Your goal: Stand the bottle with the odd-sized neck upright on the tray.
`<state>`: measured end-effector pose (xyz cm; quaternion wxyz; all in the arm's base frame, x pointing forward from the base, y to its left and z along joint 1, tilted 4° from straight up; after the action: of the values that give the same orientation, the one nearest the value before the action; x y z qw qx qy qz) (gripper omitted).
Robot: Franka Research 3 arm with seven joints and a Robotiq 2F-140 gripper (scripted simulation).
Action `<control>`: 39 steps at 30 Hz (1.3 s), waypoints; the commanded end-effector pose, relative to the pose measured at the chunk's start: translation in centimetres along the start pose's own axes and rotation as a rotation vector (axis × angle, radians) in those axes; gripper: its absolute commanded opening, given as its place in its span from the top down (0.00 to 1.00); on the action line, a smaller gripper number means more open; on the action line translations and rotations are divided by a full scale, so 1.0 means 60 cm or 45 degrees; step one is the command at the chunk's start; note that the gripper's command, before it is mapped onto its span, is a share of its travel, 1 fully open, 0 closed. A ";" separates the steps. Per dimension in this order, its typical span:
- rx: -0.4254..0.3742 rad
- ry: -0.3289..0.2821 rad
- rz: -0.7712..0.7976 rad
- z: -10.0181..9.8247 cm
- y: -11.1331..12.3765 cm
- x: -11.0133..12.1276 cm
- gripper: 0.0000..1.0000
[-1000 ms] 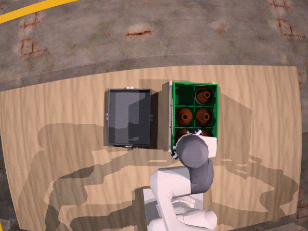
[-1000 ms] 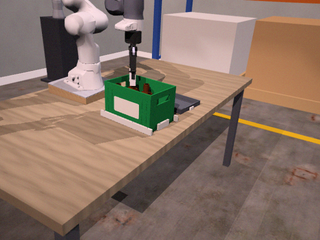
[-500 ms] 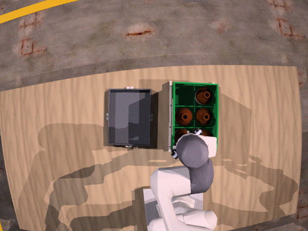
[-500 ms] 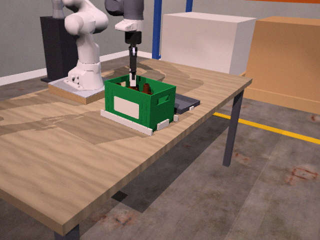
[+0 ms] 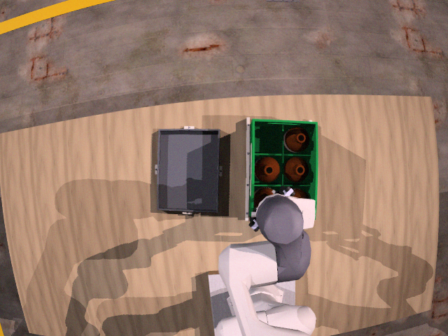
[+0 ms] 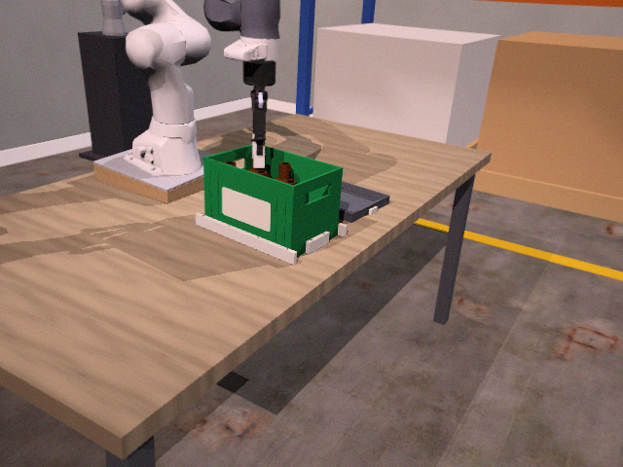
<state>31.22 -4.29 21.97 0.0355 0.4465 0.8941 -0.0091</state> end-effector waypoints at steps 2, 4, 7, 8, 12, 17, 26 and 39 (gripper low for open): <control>0.002 -0.003 -0.003 0.002 -0.002 -0.001 0.56; 0.002 -0.003 -0.003 0.002 -0.002 -0.001 0.56; 0.002 -0.003 -0.003 0.002 -0.002 -0.001 0.56; 0.002 -0.003 -0.003 0.002 -0.002 -0.001 0.56; 0.002 -0.003 -0.003 0.002 -0.002 -0.001 0.56; 0.002 -0.003 -0.003 0.002 -0.002 -0.001 0.90; 0.002 -0.003 -0.003 0.002 -0.002 -0.001 0.90; 0.002 -0.003 -0.003 0.002 -0.002 -0.001 0.90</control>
<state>31.25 -4.30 21.99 0.0360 0.4465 0.8940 -0.0089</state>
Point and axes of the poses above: the point where the finger pads meet when closed, its own z axis out along the fingers, its own x axis across the jaws, y = z × x, the point moved 8 cm from there along -z, back along the fingers, and after that the axes turned 1 degree about z, right-handed, at the moved point
